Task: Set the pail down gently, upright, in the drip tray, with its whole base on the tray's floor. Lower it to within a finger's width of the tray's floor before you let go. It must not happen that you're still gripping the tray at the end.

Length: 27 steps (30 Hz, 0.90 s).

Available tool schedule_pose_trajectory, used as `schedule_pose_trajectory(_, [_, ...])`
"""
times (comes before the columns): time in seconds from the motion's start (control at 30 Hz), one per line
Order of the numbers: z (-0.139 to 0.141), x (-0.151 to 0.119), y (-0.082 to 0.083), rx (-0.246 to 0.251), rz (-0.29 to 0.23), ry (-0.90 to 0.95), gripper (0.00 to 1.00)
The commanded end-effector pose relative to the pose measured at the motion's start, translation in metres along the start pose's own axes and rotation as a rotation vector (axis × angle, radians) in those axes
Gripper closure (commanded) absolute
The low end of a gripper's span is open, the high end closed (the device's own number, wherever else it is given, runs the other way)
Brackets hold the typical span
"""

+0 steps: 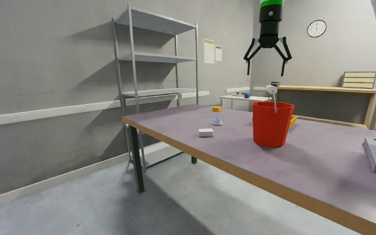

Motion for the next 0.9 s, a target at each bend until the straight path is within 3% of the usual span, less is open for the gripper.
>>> schedule_pose_trajectory(0.0, [0.019,-0.027,0.011,-0.029,-0.067,0.064,0.00])
schedule_pose_trajectory(0.13, [0.031,-0.045,0.018,-0.048,-0.111,0.113,0.00])
schedule_pose_trajectory(0.87, [0.032,-0.045,0.018,-0.049,-0.112,0.114,0.00])
Point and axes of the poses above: the point where the finger pads meet when closed, its own y axis back along the fingers, its own z axis across the jaws, x = y × z, the point moved 10 cm from there along y, back along the fingers, and after that the axes turned 7 degrees about -y, right-handed, at the moved point
